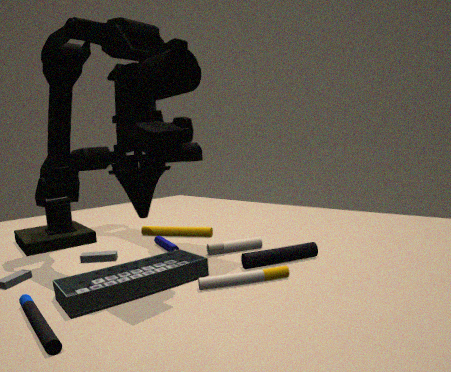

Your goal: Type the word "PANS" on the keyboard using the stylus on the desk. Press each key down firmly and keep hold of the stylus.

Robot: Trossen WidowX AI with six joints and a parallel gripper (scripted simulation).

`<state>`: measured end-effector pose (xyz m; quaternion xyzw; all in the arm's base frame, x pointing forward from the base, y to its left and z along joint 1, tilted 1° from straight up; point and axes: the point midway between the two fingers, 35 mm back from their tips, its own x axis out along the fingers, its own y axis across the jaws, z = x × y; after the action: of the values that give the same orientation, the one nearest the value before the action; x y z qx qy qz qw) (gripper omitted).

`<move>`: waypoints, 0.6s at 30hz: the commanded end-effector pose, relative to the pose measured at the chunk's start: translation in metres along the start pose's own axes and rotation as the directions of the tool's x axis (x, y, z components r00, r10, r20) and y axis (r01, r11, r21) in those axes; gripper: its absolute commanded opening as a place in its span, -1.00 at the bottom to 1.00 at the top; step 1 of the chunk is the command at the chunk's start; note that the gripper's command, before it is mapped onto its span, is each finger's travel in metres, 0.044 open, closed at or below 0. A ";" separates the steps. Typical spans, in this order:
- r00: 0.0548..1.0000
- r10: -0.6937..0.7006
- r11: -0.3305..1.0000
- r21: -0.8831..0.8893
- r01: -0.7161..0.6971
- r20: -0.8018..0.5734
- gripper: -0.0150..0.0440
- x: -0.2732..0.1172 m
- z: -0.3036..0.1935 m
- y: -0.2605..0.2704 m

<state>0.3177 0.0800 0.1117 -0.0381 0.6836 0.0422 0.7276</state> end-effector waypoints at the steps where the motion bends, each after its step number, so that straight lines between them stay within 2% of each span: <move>1: 1.000 -0.002 1.000 0.005 0.002 -0.007 -0.49 -0.015 -0.002 0.000; 8: 1.000 0.001 1.000 0.000 -0.001 0.010 -0.49 -0.012 0.000 0.000; 12: 1.000 0.001 1.000 0.000 -0.001 0.007 -0.14 -0.010 0.000 0.000; 16: 1.000 0.001 1.000 0.000 -0.001 0.007 -0.49 -0.010 0.000 0.000; 18: 1.000 0.001 1.000 0.000 -0.001 0.007 -0.49 -0.010 0.000 0.000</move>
<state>0.3169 0.0800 0.1221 -0.0376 0.6810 0.0428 0.7301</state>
